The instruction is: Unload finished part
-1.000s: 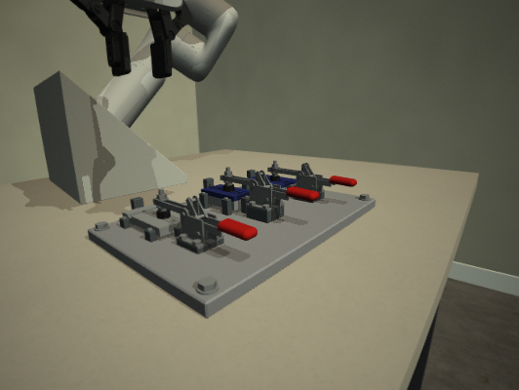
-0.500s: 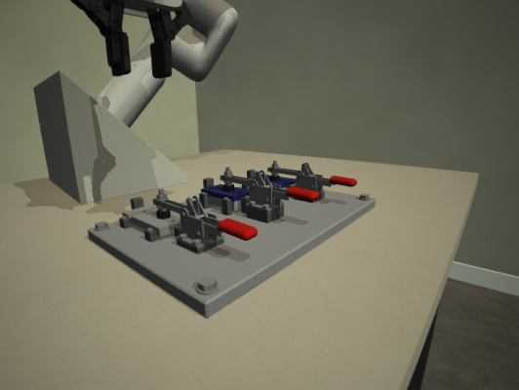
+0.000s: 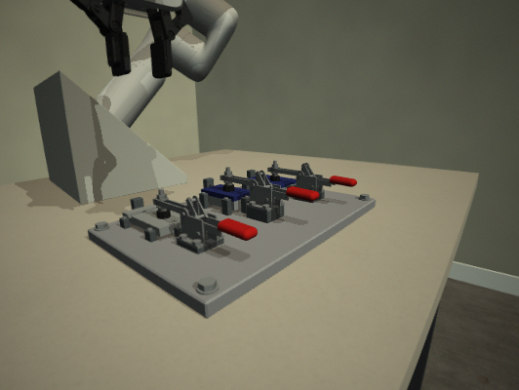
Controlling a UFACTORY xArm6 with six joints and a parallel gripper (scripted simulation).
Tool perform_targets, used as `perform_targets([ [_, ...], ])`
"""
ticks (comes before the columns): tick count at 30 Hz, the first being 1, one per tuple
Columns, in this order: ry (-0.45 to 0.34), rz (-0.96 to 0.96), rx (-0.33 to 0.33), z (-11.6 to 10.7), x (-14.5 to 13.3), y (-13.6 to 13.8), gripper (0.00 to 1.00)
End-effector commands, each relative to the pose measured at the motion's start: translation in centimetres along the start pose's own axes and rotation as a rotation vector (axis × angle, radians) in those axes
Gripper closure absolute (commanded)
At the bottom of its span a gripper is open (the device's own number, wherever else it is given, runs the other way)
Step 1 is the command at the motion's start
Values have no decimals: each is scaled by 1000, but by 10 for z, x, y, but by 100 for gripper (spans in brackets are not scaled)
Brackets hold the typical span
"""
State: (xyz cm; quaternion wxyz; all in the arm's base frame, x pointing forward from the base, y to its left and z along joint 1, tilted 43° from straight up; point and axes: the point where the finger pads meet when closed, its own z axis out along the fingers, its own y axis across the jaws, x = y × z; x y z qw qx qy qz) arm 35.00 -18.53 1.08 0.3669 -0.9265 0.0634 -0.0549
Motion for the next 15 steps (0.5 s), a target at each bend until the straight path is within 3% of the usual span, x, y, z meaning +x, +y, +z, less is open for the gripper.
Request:
perform_targets([
  [1, 3, -1, -2, -1, 1, 0, 53],
  [10, 3, -1, -2, 19, 1, 1, 53],
  [15, 3, -1, -2, 42, 1, 1, 53],
])
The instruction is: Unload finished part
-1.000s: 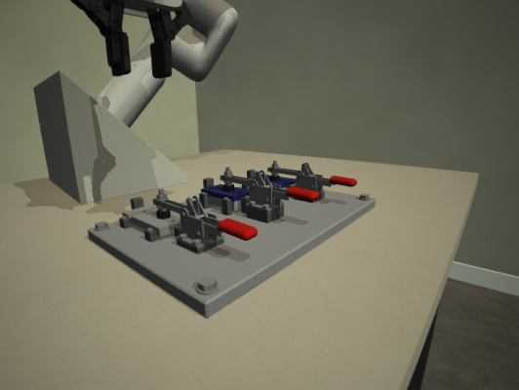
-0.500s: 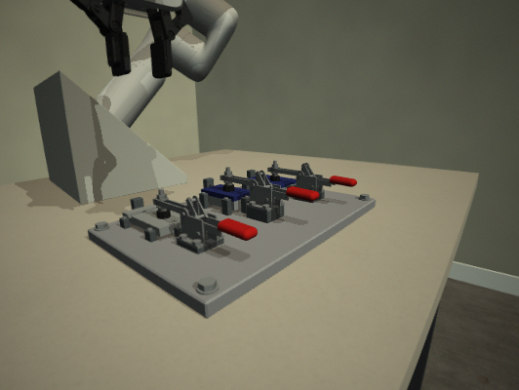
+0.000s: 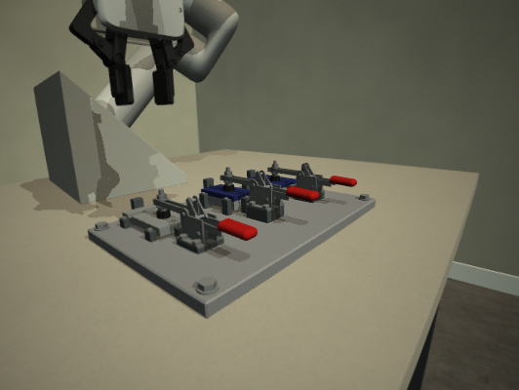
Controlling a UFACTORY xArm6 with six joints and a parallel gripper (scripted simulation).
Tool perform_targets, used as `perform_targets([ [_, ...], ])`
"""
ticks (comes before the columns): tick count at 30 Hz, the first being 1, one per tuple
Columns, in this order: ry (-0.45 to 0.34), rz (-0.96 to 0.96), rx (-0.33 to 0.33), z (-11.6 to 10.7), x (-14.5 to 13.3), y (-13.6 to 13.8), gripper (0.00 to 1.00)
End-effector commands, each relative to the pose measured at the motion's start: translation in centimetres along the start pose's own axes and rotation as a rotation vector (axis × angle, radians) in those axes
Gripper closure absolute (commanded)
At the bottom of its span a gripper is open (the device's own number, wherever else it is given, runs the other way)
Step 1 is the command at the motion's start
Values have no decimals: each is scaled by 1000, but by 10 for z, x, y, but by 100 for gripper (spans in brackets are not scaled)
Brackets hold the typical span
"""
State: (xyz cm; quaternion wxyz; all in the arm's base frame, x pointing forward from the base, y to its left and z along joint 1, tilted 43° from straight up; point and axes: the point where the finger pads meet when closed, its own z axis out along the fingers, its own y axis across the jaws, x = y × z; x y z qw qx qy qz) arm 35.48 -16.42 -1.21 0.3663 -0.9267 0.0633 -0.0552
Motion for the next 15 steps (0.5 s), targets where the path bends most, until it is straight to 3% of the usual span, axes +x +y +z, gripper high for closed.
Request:
perform_targets([
  [1, 2, -1, -1, 15, 1, 0, 53],
  [6, 2, -1, -1, 26, 1, 0, 53],
  [15, 2, -1, -1, 27, 3, 0, 53],
])
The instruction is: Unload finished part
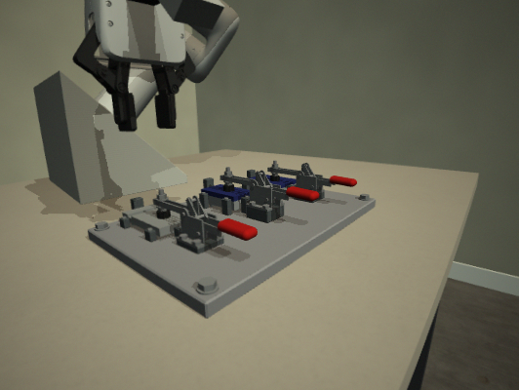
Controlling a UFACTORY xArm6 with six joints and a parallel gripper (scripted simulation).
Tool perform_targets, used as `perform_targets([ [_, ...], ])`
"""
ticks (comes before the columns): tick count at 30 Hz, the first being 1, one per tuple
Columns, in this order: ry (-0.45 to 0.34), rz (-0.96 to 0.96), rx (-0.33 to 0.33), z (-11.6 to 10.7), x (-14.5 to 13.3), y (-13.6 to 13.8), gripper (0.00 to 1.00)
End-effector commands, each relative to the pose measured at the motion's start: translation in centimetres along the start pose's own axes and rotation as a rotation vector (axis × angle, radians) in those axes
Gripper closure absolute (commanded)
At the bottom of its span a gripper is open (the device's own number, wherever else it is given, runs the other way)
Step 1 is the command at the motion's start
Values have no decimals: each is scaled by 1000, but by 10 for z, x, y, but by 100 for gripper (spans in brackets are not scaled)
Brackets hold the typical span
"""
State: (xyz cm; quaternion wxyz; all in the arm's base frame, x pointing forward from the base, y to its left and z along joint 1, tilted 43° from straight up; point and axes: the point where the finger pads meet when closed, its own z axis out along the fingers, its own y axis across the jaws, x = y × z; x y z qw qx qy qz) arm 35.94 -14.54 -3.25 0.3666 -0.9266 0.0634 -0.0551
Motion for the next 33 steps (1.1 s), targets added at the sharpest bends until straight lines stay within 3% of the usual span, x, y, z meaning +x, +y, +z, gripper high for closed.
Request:
perform_targets([
  [1, 2, -1, -2, -1, 4, 0, 53],
  [12, 2, -1, -2, -1, 62, 0, 53],
  [14, 2, -1, -2, -1, 62, 0, 53],
  [24, 2, -1, -2, -1, 124, 0, 53],
  [33, 2, -1, -2, -1, 140, 0, 53],
])
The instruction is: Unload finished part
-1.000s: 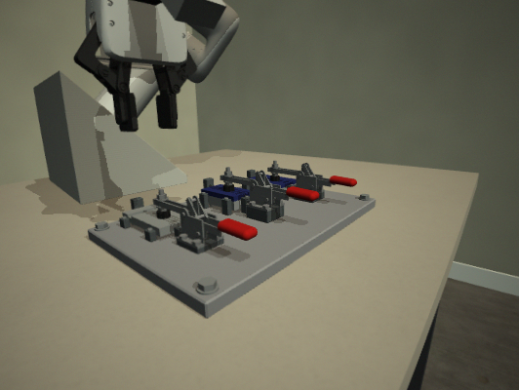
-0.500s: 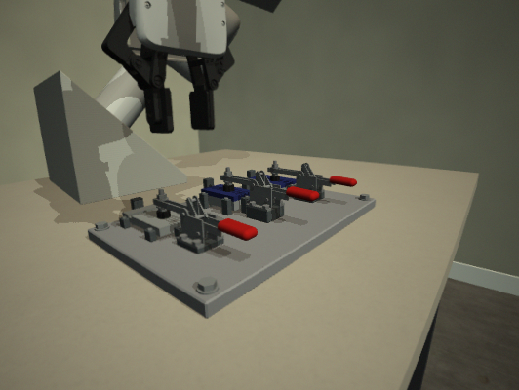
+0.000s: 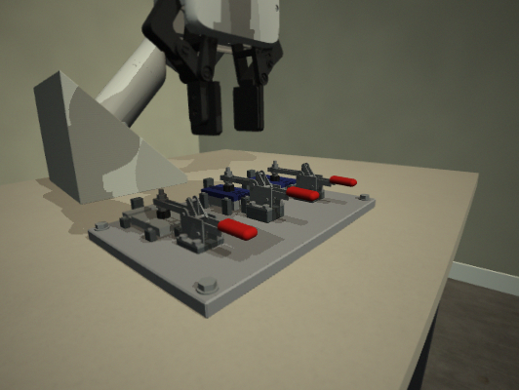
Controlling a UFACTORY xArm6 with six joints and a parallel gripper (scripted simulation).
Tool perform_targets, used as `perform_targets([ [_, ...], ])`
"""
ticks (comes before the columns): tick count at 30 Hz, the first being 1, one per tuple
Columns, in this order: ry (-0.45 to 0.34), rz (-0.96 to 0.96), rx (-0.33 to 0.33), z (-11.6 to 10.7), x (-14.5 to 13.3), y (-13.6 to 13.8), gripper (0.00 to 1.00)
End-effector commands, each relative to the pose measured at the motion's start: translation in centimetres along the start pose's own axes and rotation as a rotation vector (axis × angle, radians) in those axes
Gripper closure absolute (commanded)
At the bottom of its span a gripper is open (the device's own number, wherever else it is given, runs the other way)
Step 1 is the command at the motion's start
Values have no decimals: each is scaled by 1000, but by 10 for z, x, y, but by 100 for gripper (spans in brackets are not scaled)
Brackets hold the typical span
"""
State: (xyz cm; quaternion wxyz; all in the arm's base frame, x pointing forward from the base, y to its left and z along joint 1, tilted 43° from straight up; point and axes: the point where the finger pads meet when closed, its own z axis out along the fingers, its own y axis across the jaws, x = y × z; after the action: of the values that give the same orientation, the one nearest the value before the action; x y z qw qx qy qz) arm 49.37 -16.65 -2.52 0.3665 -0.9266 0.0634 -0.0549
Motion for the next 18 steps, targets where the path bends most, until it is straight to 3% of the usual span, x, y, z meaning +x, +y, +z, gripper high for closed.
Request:
perform_targets([
  [1, 3, -1, -2, -2, 4, 0, 53],
  [18, 3, -1, -2, 17, 4, 0, 53],
])
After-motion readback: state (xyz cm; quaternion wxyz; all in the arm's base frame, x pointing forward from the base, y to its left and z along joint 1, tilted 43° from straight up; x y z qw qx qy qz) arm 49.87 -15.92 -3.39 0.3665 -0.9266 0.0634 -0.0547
